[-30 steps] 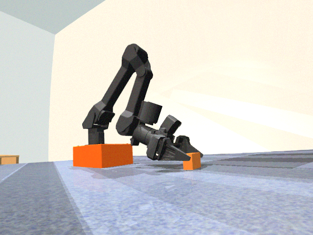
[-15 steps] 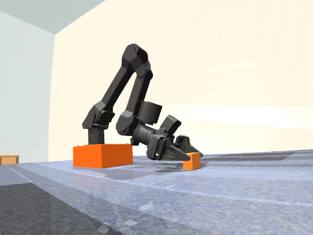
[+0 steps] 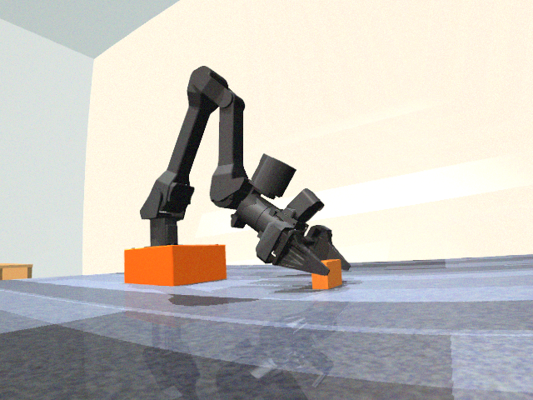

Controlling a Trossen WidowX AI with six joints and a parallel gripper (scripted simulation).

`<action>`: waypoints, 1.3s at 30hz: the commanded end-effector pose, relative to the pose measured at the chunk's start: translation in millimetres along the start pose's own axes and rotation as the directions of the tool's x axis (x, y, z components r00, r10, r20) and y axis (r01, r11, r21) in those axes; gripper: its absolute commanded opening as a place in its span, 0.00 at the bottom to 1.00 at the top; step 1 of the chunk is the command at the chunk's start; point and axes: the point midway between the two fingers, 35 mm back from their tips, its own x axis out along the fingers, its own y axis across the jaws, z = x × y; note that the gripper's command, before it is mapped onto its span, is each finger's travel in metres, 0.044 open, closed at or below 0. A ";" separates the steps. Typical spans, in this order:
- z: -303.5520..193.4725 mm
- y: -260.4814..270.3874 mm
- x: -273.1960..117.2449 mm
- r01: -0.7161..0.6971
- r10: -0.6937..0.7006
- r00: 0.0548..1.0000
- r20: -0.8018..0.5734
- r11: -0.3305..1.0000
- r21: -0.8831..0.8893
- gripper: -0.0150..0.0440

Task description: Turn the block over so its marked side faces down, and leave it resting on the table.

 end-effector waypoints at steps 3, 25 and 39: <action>30.5 0.4 -34.0 -0.006 0.006 0.976 -0.218 1.000 0.001 1.00; 54.3 0.1 -50.1 -0.005 0.003 0.873 -0.488 1.000 -0.002 1.00; 87.5 -0.3 -50.0 -0.005 0.004 0.588 -0.809 1.000 0.001 1.00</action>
